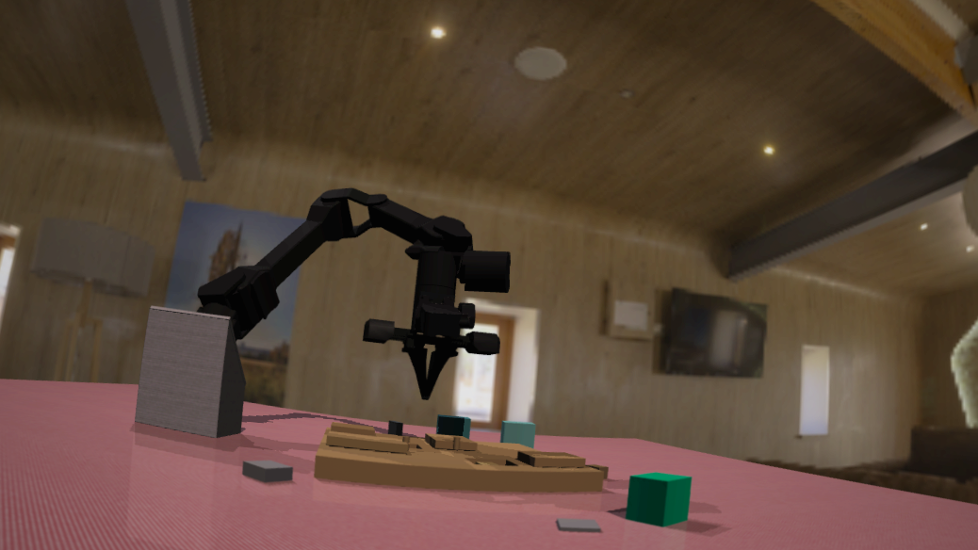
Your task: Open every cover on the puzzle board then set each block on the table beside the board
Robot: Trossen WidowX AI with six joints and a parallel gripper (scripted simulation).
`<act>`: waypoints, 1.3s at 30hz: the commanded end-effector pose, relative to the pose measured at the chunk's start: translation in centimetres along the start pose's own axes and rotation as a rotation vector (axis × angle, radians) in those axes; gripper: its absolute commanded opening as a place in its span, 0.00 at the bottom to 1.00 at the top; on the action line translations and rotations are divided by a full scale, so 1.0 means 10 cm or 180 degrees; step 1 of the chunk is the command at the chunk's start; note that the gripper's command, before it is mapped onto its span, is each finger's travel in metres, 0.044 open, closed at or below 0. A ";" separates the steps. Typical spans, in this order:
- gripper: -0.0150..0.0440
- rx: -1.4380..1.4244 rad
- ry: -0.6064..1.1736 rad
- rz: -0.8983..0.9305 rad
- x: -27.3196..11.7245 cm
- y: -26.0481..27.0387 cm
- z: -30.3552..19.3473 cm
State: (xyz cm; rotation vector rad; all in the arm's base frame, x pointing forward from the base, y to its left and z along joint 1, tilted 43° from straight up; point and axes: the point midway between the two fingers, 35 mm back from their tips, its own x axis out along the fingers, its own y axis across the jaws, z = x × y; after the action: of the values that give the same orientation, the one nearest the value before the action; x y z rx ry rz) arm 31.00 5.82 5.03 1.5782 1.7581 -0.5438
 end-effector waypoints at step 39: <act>0.25 0.0010 0.0013 -0.0006 0.42 0.00 -0.02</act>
State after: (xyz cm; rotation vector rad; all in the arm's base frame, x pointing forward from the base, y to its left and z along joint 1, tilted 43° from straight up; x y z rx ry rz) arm 31.20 8.41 2.38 1.5799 1.7533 -0.5405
